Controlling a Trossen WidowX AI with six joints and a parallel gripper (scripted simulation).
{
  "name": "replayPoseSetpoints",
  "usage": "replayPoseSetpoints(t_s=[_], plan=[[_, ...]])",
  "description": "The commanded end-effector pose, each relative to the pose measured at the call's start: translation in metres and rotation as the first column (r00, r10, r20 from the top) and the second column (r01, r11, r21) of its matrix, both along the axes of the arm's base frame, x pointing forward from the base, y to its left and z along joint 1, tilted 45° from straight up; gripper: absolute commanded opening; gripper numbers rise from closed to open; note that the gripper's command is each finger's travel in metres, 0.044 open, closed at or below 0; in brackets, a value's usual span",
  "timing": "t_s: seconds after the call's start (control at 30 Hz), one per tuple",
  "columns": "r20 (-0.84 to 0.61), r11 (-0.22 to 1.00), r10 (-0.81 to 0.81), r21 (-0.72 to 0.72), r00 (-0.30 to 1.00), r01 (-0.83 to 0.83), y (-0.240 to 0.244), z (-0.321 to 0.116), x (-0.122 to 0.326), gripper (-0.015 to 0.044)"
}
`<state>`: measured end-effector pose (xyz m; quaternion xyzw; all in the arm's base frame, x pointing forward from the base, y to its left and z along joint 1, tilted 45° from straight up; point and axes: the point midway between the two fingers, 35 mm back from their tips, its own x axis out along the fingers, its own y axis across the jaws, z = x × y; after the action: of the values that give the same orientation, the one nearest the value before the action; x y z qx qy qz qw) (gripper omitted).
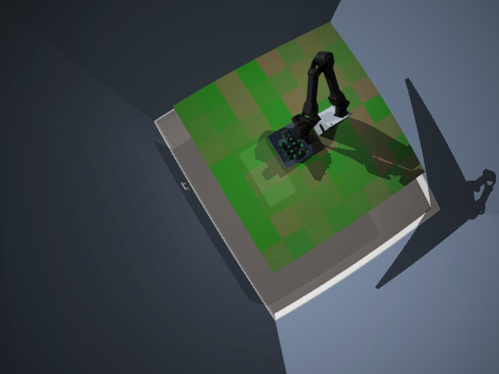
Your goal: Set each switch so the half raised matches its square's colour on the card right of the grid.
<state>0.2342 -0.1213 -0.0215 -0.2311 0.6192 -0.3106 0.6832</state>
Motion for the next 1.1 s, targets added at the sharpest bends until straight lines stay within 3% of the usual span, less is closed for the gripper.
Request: replayPoseSetpoints(t_s=[0.0, 1.07], plan=[[-0.003, 1.0, 0.003, -0.002, 1.0, -0.003, -0.0003, -0.0001, 0.0, 0.0], [-0.003, 1.0, 0.003, -0.002, 1.0, -0.003, -0.0034, -0.0031, 0.0, 0.0]])
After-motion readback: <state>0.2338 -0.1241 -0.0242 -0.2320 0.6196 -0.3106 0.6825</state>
